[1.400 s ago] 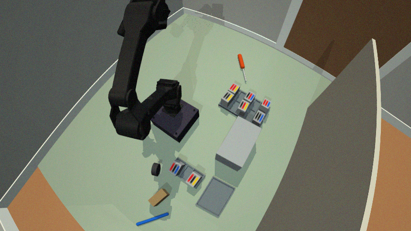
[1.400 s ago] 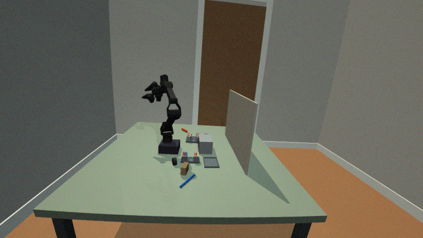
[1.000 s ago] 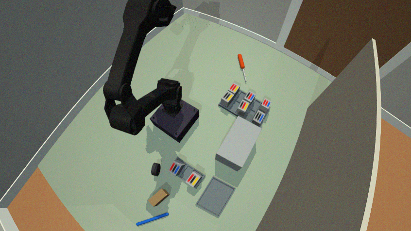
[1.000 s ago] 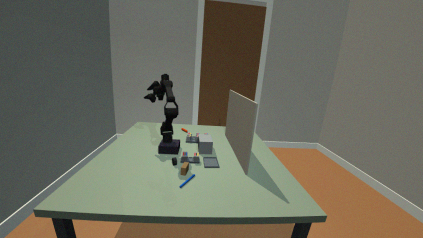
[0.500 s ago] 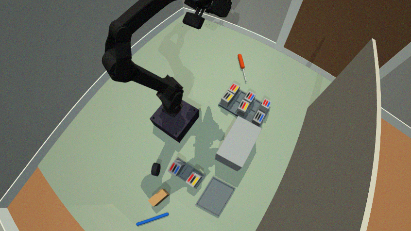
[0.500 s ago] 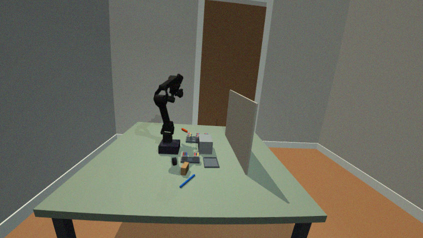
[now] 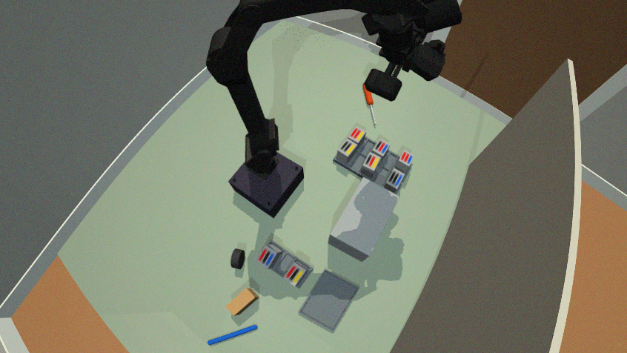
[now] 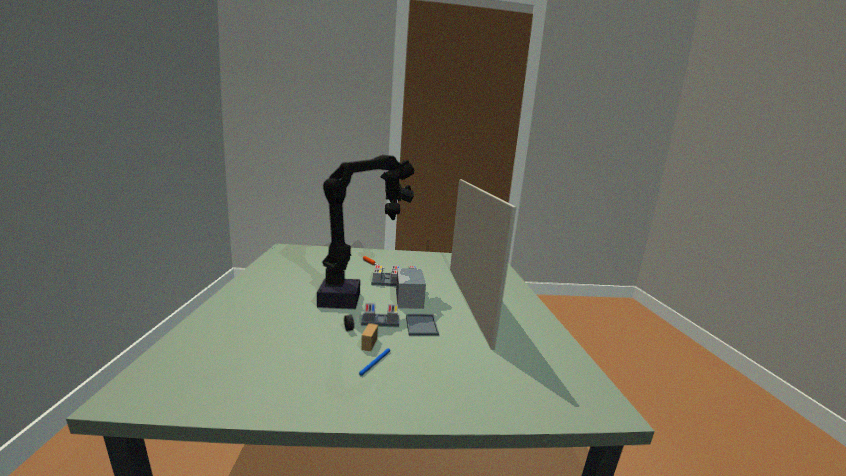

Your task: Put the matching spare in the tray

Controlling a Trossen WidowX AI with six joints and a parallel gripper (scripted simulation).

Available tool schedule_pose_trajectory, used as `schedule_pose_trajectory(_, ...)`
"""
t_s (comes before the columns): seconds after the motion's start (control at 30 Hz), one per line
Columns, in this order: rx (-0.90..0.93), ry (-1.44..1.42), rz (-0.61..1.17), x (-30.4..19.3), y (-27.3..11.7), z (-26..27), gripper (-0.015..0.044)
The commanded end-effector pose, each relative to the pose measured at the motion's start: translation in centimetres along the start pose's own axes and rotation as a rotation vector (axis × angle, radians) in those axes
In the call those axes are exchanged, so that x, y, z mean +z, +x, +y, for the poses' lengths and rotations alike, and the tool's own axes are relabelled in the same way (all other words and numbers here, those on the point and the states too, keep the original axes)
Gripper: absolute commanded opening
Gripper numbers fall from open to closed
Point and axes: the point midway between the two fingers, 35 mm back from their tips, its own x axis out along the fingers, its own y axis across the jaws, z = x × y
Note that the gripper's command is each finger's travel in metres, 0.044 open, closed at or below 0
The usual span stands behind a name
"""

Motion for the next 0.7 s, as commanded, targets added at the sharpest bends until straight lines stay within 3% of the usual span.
schedule_pose_trajectory(0.0, -0.126, -0.003, -0.056, 5.5, 0.1, -4.2, 0.044)
schedule_pose_trajectory(0.43, -0.502, -0.046, 0.052, 16.3, -2.5, -23.3, 0.044)
schedule_pose_trajectory(0.67, -0.519, -0.048, 0.072, 16.5, -2.8, -24.7, 0.044)
